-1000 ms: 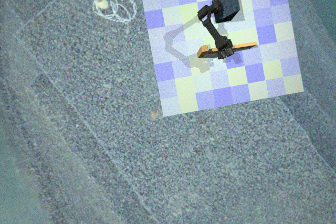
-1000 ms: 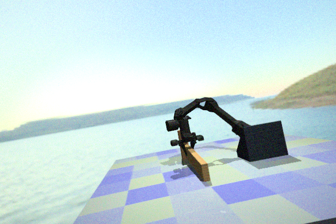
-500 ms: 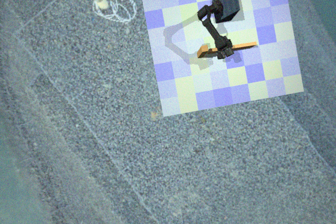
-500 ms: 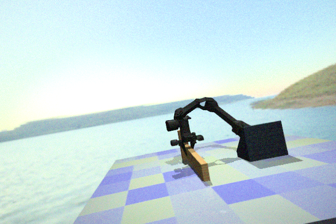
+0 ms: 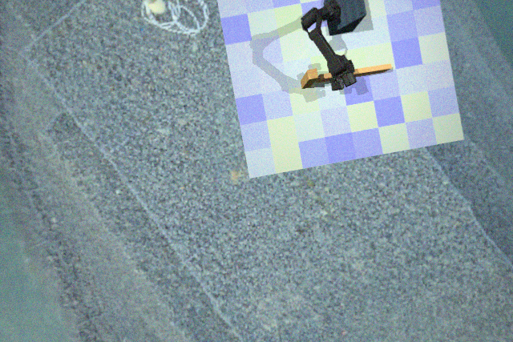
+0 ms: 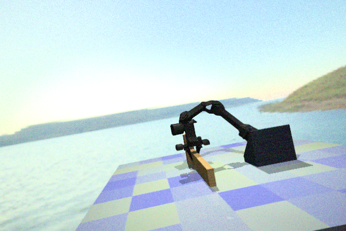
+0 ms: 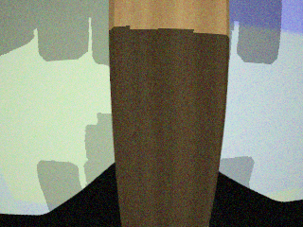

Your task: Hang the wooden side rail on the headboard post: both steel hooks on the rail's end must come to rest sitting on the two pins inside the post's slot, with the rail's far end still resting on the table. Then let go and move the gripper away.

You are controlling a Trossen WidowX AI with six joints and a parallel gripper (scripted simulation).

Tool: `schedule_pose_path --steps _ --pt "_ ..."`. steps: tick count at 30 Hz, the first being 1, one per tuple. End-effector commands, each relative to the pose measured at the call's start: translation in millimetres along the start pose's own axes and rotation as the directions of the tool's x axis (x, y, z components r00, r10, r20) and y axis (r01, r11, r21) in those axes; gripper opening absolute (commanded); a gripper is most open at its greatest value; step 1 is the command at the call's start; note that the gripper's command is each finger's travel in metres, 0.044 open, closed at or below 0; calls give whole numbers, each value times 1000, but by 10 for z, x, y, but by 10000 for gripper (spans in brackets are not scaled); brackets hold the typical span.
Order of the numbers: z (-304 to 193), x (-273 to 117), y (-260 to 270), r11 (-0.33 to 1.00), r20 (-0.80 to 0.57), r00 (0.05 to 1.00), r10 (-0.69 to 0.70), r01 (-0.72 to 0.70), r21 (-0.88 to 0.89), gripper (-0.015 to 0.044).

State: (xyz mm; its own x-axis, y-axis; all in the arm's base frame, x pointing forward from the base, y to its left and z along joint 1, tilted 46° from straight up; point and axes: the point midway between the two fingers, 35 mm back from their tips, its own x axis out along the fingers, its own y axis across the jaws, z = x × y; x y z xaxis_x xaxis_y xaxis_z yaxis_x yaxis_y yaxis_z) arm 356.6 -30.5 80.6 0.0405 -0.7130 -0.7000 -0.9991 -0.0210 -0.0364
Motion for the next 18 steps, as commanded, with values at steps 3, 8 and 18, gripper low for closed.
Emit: schedule_pose_path --steps 3,8,18 --pt "-15 -23 -20 1000 0 1000 -7 7 -3 0" --pt "-20 -27 -16 1000 0 1000 -7 7 -3 0" --pt "-32 -21 -5 1000 0 1000 -7 7 -3 0"
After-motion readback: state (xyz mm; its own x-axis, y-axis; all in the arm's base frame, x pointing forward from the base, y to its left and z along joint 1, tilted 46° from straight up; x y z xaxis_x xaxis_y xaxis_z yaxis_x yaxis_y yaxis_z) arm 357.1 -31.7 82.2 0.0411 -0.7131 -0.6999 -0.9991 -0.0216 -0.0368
